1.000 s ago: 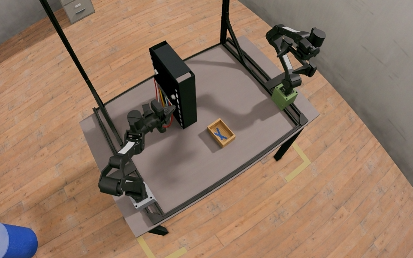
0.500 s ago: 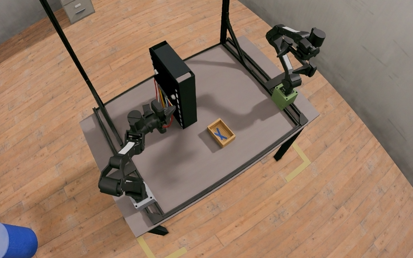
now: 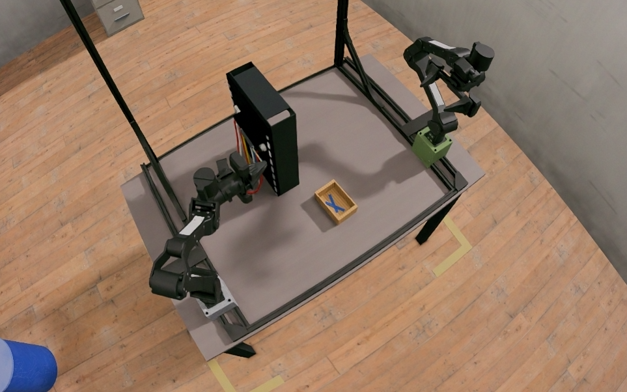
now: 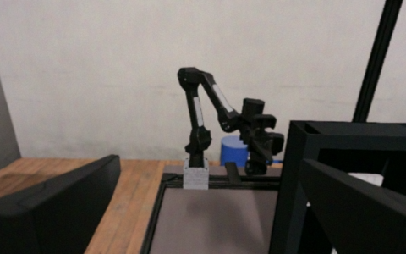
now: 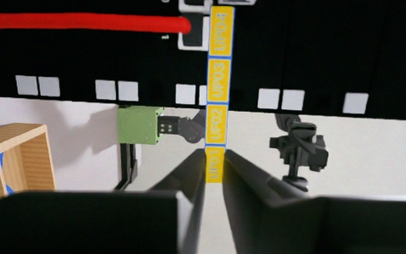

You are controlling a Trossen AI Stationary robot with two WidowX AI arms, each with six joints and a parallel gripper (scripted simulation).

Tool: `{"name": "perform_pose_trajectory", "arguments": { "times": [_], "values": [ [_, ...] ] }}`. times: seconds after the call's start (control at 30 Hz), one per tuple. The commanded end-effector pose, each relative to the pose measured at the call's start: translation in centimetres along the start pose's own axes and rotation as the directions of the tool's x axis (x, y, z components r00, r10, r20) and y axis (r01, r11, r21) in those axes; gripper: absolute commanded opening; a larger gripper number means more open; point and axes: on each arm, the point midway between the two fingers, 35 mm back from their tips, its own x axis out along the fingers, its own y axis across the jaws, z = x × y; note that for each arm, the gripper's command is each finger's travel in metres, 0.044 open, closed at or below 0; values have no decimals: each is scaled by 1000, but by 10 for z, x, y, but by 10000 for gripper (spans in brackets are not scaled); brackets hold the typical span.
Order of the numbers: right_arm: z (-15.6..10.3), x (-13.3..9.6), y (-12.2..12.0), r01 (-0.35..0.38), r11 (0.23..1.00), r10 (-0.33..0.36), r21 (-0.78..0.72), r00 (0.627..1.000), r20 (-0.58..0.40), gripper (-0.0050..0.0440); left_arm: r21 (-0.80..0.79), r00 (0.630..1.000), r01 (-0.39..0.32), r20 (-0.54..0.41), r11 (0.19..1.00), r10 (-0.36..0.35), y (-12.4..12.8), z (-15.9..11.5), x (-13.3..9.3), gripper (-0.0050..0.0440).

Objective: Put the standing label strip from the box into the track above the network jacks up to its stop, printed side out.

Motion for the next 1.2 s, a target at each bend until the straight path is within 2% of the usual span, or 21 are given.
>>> {"name": "perform_pose_trajectory", "arguments": {
  "times": [0.0,1.17],
  "values": [
    [-1,0,-10,20,1000,-20,18,1000,1,-50,6,1000,0,1,1000,0,-1,3,0,440],
    [1,1,-18,20,1000,-20,18,1000,1,-50,6,1000,0,1,1000,0,-1,3,0,440]
  ]
}}
